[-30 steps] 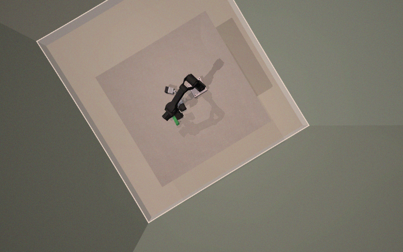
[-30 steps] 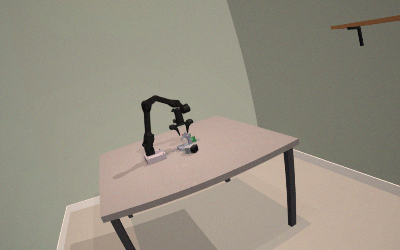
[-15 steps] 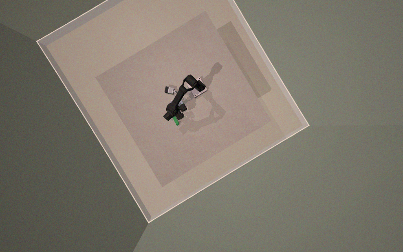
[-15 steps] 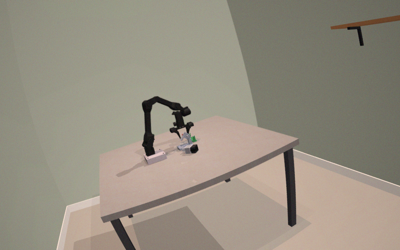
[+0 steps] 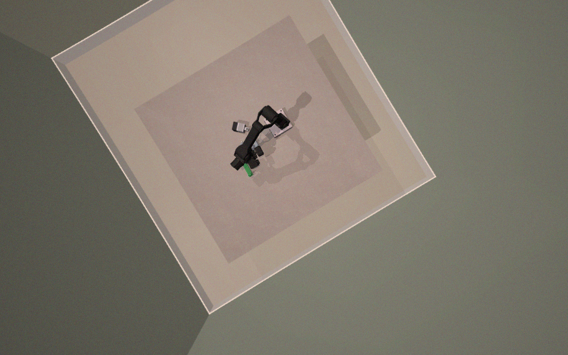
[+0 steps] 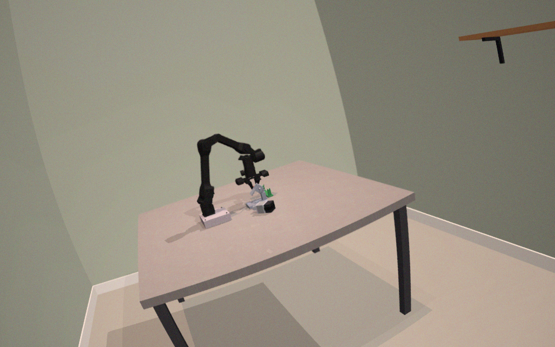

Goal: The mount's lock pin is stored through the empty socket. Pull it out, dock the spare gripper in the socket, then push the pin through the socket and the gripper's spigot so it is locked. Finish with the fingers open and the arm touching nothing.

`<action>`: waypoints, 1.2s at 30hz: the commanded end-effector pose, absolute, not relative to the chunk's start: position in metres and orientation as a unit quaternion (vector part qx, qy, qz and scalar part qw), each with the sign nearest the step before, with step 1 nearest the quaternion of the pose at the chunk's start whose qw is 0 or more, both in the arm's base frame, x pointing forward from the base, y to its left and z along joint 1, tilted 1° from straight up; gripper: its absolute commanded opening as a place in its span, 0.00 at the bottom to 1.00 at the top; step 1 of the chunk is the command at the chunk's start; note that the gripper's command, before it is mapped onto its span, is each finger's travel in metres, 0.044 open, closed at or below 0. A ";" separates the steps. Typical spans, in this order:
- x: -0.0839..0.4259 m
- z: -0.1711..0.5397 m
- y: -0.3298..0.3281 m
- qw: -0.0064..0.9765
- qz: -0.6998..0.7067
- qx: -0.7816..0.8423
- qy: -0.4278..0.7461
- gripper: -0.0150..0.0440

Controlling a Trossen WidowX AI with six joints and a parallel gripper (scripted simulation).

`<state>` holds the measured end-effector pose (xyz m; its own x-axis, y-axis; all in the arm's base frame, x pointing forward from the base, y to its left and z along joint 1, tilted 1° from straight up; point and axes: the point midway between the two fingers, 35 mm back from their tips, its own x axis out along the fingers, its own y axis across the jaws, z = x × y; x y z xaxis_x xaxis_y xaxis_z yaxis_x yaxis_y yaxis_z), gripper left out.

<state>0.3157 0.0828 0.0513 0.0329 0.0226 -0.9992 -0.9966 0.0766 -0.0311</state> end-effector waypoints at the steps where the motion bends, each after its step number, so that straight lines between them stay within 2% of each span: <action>1: 0.316 0.051 0.082 0.533 0.476 -0.483 0.506 0.26; 36: 0.317 0.062 0.095 0.573 0.512 -0.441 0.464 0.25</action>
